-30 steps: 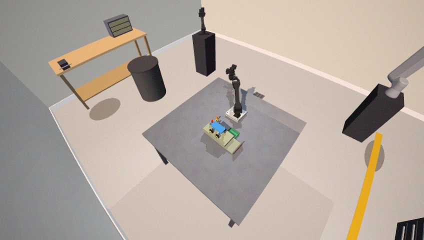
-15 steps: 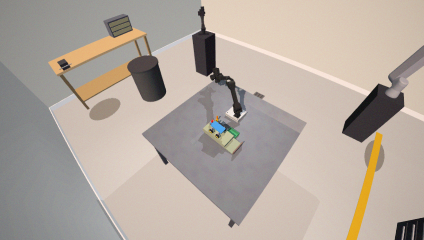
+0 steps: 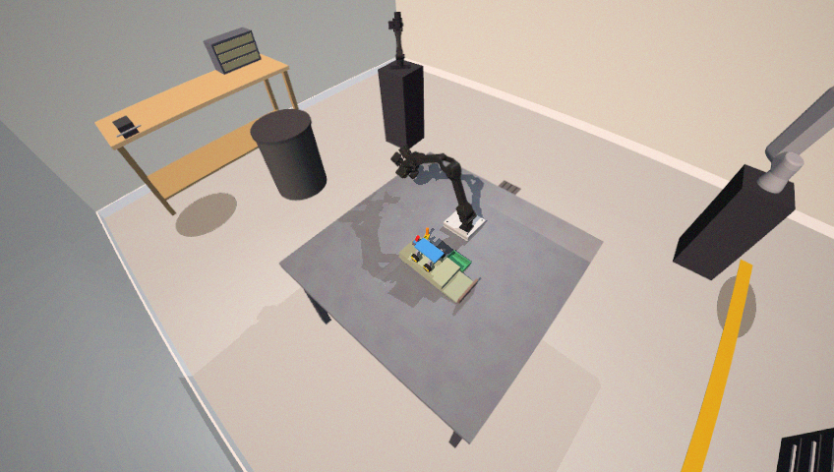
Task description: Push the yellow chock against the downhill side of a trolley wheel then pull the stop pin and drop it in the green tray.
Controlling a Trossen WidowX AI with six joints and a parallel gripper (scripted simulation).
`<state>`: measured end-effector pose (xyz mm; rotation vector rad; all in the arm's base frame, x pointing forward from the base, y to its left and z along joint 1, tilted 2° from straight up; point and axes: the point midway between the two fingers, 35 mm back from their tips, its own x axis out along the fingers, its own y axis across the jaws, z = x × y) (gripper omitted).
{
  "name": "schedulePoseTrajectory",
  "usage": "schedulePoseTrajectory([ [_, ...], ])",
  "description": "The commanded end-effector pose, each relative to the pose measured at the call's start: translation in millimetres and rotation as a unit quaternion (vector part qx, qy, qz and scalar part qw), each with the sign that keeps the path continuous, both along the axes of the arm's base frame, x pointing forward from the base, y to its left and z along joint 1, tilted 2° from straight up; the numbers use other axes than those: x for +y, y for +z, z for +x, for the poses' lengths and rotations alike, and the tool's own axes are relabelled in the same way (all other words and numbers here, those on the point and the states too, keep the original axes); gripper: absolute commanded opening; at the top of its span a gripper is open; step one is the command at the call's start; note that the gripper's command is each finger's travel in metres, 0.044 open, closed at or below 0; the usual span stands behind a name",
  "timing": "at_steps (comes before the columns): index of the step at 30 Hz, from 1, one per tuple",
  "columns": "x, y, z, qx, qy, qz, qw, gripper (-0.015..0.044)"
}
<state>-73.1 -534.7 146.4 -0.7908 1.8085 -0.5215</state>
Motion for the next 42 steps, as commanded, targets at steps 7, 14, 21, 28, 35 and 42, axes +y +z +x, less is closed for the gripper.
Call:
schedulePoseTrajectory([
  [7, 69, -8, 122, 0.049, 0.194, 0.119, 0.973, 0.019],
  [14, 139, -16, 188, 0.09, 0.33, 0.196, 0.919, 0.019],
  [21, 218, -21, 229, 0.134, 0.456, 0.262, 0.84, 0.019],
  [28, 297, -25, 246, 0.181, 0.574, 0.318, 0.732, 0.019],
  [35, 370, -25, 243, 0.225, 0.673, 0.361, 0.606, 0.019],
  [42, 376, -28, 242, 0.228, 0.681, 0.364, 0.593, 0.019],
])
